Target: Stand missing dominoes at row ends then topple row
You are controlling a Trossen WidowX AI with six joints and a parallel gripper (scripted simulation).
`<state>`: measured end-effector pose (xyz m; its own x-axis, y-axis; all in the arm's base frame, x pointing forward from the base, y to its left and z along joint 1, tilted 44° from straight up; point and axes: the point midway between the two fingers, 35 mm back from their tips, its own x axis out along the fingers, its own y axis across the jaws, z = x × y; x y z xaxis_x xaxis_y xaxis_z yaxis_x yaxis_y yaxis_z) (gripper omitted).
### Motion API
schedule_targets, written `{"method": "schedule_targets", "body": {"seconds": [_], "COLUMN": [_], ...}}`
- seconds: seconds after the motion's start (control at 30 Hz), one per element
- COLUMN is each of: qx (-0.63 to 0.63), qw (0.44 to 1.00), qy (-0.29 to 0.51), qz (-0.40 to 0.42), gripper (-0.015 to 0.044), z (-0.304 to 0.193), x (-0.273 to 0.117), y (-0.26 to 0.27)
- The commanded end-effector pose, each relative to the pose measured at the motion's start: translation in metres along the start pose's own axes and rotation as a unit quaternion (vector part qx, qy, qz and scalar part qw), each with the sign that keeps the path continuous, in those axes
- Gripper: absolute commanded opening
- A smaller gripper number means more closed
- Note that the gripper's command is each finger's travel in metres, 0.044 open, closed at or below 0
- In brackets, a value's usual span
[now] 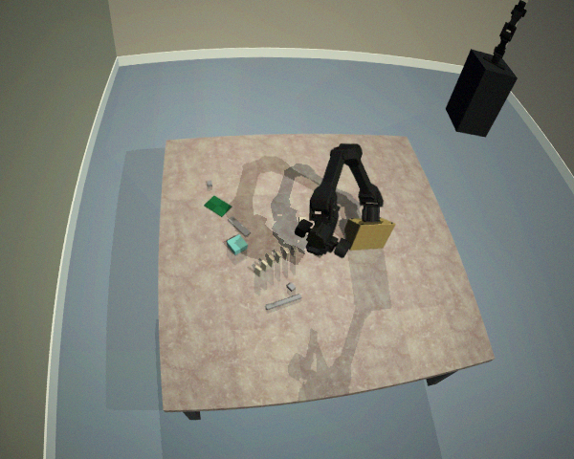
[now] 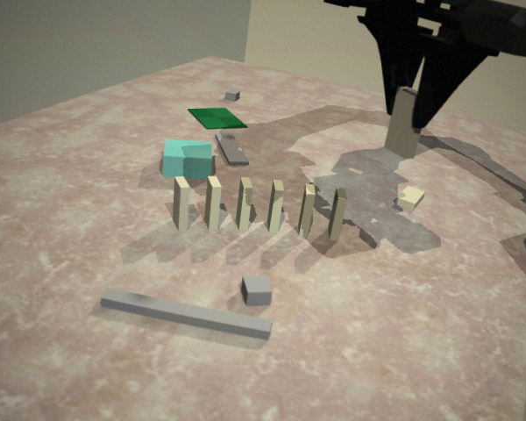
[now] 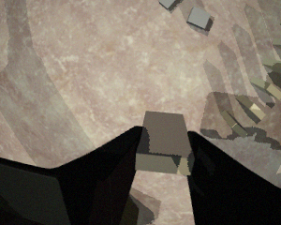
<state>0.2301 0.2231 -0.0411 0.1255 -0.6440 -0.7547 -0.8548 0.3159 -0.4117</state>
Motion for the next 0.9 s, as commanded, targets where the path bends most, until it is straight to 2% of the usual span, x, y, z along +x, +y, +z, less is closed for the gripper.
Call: {"method": "schedule_targets", "body": {"seconds": [0.0, 0.1, 0.4, 0.87], "qx": [0.161, 0.263, 0.271, 0.271], "qw": [0.987, 0.965, 0.962, 0.962], "qy": [0.009, 0.013, 0.014, 0.012], "qz": [-0.005, -0.011, -0.012, -0.012], "gripper": [0.0107, 0.0107, 0.0107, 0.0107], "z": [-0.042, -0.071, -0.073, -0.071], "x": [0.003, 0.007, 0.012, 0.096], "y": [-0.056, -0.086, -0.089, -0.094]}}
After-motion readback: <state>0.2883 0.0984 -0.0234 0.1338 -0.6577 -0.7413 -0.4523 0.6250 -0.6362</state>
